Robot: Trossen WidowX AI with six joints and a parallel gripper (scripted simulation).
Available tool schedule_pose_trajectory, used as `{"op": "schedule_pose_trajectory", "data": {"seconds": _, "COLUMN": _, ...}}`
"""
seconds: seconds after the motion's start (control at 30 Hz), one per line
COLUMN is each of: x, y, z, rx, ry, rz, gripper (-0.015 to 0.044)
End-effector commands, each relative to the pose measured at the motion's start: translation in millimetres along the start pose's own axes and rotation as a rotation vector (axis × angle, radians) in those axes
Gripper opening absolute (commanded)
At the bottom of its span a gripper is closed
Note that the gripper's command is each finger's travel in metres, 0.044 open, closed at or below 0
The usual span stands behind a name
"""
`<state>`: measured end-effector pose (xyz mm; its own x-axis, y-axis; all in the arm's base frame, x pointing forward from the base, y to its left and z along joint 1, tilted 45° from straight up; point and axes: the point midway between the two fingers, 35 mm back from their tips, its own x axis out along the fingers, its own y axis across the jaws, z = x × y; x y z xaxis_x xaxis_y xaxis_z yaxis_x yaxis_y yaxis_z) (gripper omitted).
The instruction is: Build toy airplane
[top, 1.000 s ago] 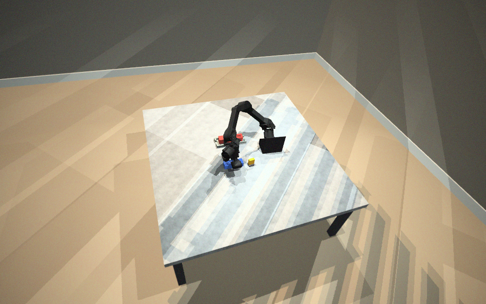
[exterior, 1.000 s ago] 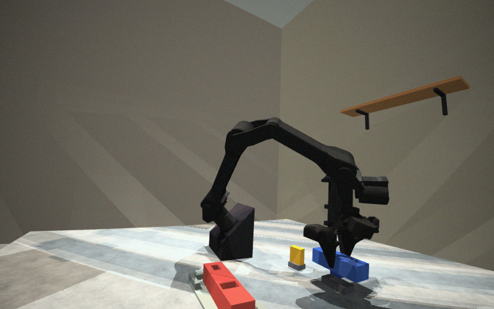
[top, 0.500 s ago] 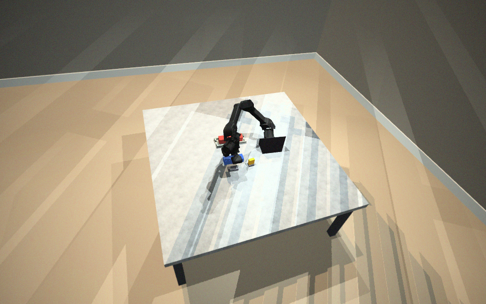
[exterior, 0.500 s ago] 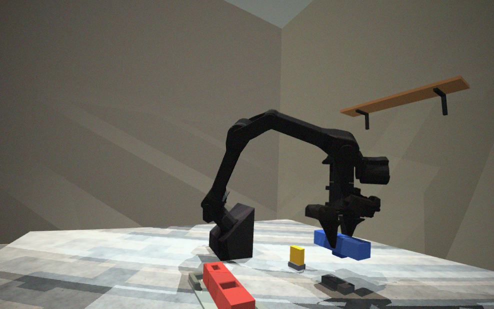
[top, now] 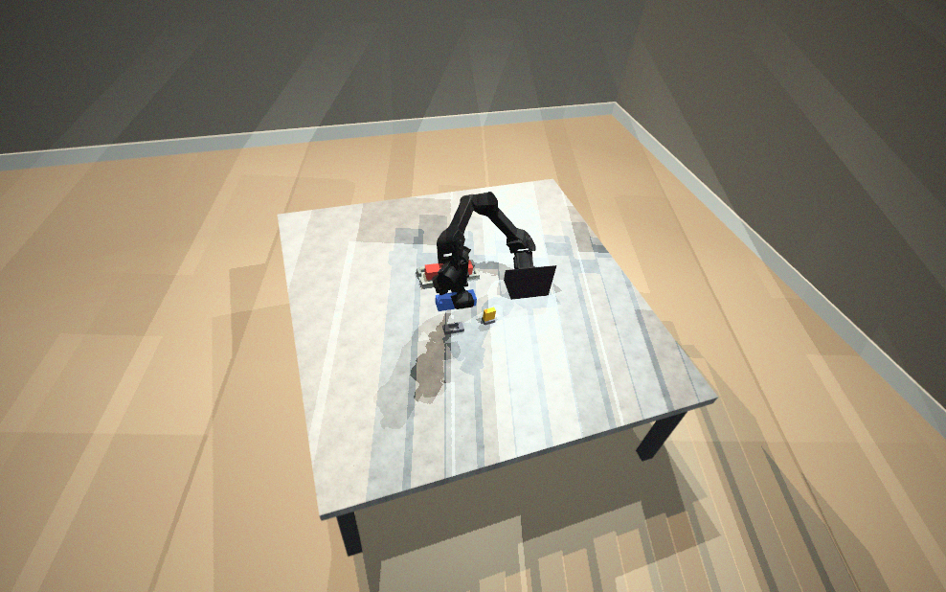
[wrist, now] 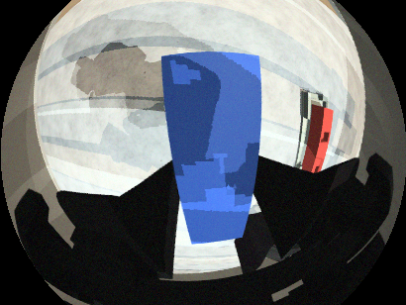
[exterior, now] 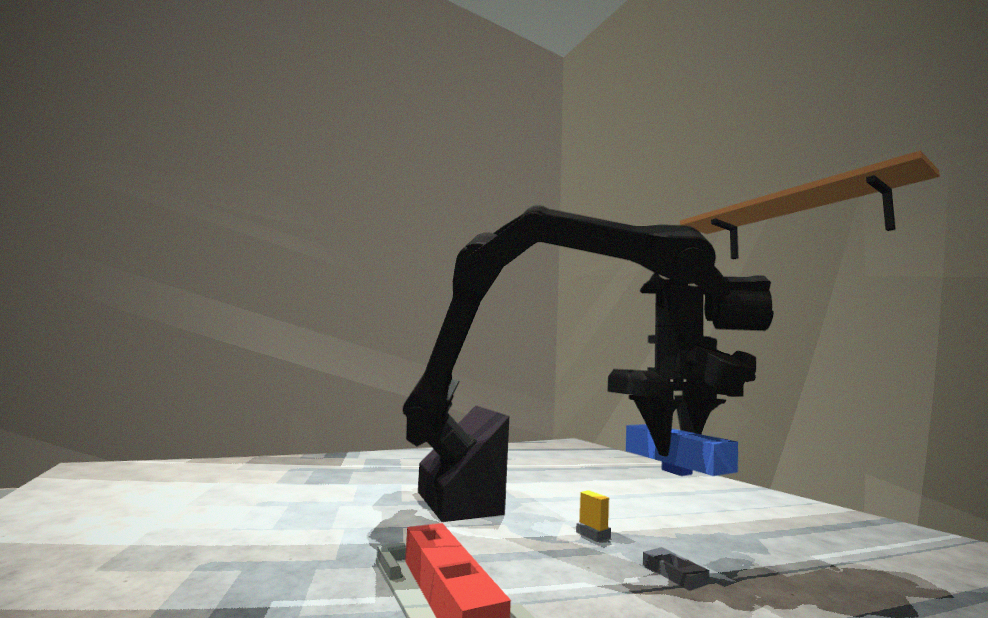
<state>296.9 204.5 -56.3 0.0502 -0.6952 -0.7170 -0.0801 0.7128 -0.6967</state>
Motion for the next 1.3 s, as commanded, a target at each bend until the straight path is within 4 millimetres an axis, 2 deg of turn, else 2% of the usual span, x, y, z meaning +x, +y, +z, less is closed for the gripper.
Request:
{"op": "schedule_pose_trajectory", "data": {"seconds": 0.0, "x": -8, "y": 0, "z": 0, "rx": 0.004, "ry": -0.007, "rz": 0.008, "gripper": 0.0000}}
{"op": "schedule_pose_trajectory", "data": {"seconds": 0.67, "x": -5, "y": -63, "z": 17, "rx": -0.336, "ry": -0.013, "rz": 0.025, "gripper": 0.0000}}
{"op": "schedule_pose_trajectory", "data": {"seconds": 1.27, "x": 3, "y": -122, "z": 21, "rx": -0.651, "ry": -0.022, "rz": 0.027, "gripper": 0.0000}}
